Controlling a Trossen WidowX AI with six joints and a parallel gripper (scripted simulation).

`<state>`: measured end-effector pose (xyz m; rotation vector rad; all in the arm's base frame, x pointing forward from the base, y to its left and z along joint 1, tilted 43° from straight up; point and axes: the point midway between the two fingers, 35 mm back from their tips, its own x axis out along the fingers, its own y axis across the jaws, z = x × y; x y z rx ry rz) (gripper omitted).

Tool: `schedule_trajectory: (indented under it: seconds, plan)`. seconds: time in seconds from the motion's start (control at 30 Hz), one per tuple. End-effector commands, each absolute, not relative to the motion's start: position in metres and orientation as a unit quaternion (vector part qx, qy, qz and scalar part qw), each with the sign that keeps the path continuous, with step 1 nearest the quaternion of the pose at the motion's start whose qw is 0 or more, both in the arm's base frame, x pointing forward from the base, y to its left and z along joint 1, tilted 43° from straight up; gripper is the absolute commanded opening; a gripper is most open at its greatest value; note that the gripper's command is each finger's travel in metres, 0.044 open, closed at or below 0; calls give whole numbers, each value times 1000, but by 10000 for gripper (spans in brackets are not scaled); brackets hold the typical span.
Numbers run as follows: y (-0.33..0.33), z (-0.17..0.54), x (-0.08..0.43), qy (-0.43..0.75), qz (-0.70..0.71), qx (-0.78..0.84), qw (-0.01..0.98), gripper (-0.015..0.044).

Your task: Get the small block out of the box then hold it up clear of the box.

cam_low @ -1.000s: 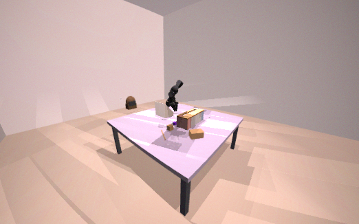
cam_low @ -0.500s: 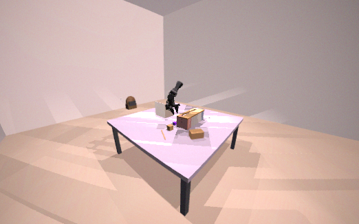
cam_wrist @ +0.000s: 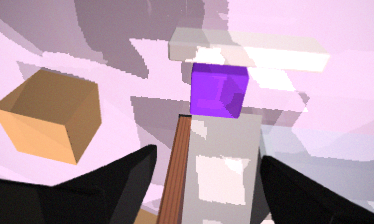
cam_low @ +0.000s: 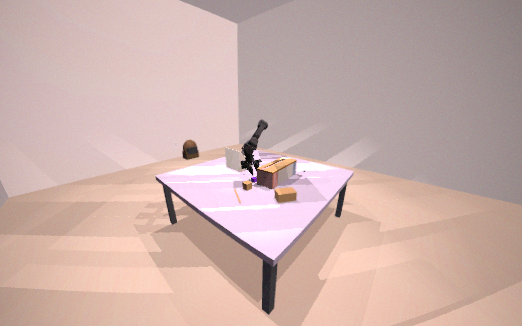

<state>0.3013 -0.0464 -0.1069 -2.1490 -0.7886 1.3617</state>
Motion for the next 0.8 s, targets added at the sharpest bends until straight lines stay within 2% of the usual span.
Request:
schedule_trajectory:
  seconds: [0.0,0.77]
  plan:
    - [-41,-112,299,-289,498,-781,241,285]
    - [-15,-139,297,-289,498,-781,242,285]
